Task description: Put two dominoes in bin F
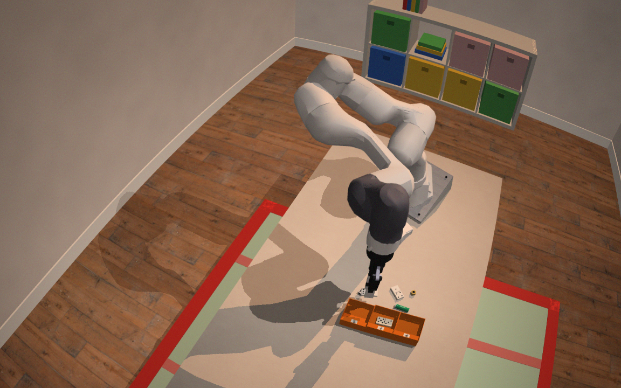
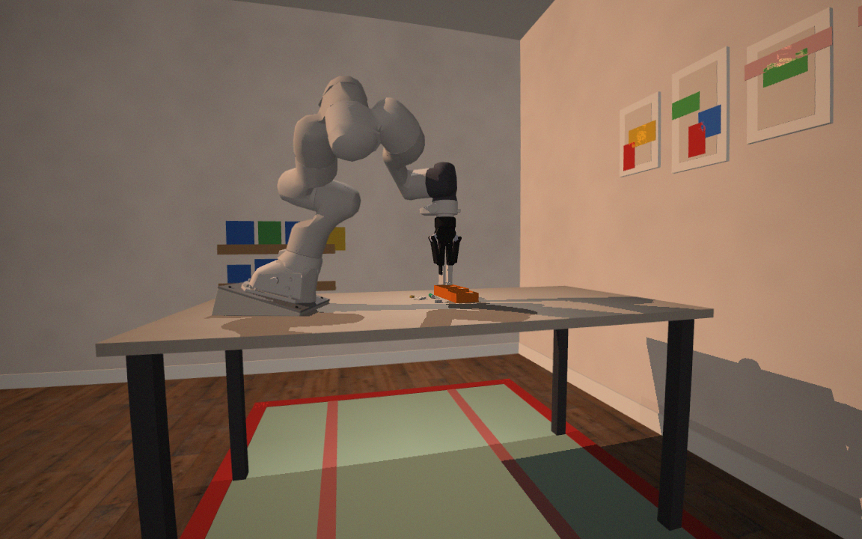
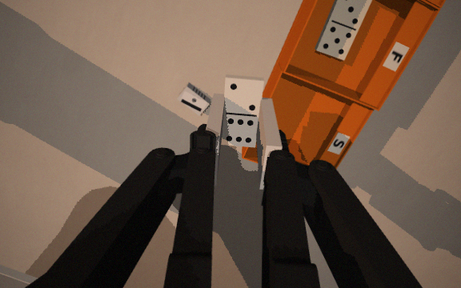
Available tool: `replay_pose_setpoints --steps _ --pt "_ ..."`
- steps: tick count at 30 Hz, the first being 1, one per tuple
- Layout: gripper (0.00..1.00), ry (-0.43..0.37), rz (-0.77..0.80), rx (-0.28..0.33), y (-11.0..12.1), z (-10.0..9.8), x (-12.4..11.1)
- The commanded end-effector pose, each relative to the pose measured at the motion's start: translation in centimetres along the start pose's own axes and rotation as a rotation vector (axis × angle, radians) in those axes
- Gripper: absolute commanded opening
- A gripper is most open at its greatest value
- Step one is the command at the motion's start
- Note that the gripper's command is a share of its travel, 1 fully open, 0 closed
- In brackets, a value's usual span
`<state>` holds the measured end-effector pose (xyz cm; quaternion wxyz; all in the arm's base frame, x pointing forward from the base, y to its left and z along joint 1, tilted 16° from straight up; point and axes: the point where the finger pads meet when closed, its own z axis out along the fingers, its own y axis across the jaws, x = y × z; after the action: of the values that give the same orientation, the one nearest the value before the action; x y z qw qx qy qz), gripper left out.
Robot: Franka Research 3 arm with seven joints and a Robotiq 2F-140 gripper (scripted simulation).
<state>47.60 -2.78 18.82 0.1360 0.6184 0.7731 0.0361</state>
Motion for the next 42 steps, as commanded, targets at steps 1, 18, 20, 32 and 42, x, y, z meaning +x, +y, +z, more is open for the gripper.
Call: replay_pose_setpoints --steps 1,18,20,32,42 --pt "0.13 0.006 0.062 0.000 0.8 0.1 0.6" --pt "0.13 0.006 0.271 0.001 6.1 0.1 4.6" --pt "0.13 0.006 0.271 0.001 7.0 0.1 5.3" --pt "0.13 0.006 0.271 0.001 7.5 0.1 5.7" --pt "0.13 0.006 0.271 0.001 7.3 0.1 5.5"
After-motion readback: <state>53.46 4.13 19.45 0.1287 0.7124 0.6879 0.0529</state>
